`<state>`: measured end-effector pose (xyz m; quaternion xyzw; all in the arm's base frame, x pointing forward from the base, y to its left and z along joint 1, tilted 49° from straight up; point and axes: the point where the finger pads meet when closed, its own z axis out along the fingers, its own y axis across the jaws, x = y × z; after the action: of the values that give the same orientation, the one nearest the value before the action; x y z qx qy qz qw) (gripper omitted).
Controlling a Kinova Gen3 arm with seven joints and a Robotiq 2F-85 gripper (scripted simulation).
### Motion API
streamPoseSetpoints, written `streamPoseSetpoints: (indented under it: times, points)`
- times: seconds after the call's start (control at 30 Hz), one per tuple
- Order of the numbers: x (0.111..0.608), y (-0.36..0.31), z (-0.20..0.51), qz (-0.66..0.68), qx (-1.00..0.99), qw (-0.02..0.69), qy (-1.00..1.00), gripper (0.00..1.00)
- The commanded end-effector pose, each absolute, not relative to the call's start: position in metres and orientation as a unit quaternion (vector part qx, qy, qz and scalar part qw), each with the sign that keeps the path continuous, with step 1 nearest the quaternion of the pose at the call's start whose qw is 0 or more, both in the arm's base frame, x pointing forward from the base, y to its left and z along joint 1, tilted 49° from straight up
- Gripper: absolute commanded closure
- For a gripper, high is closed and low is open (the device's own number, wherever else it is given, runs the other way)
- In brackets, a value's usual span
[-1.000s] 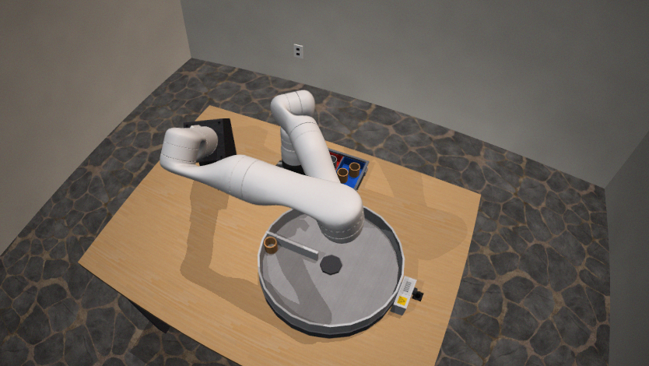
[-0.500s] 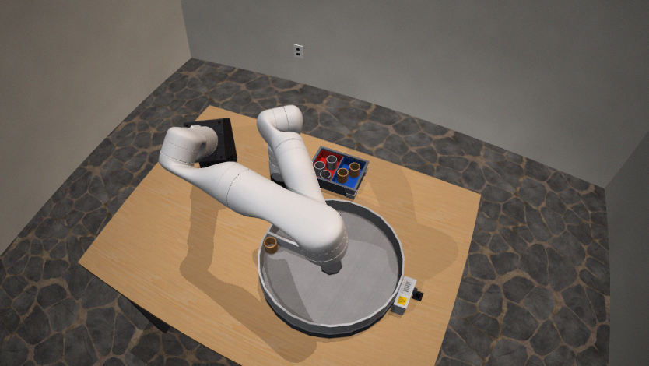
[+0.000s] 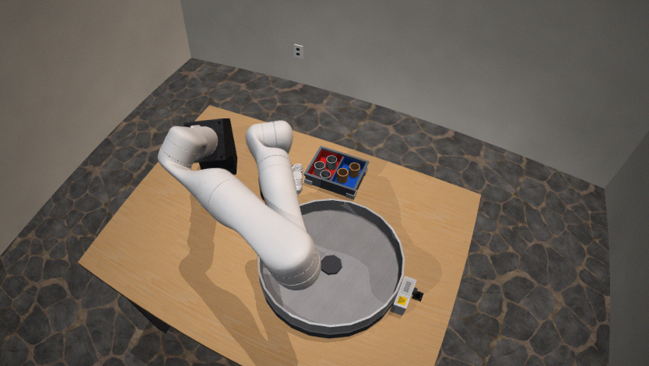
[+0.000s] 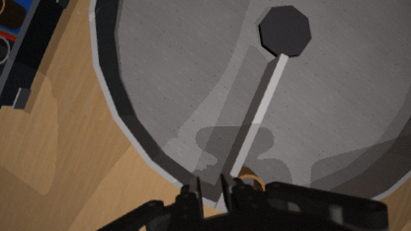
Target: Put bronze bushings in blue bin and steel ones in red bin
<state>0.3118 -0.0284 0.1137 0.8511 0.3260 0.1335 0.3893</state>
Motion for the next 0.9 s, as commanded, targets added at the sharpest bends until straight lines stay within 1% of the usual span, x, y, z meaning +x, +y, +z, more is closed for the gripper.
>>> streamPoseSetpoints:
  times: [0.0, 0.13, 0.23, 0.4, 0.8, 0.83, 0.87]
  points:
    - [0.311, -0.042, 0.125, 0.157, 0.863, 0.383, 0.291, 0.82]
    - [0.311, -0.042, 0.125, 0.157, 0.863, 0.383, 0.291, 0.82]
    - [0.311, -0.060, 0.137, 0.188, 0.885, 0.368, 0.214, 0.82]
    - [0.310, -0.076, 0.149, 0.217, 0.899, 0.351, 0.145, 0.82]
    - [0.310, -0.076, 0.149, 0.217, 0.899, 0.351, 0.145, 0.82]
    - [0.312, -0.072, 0.148, 0.194, 0.904, 0.354, 0.138, 0.82]
    - [0.312, -0.073, 0.148, 0.200, 0.903, 0.354, 0.140, 0.82]
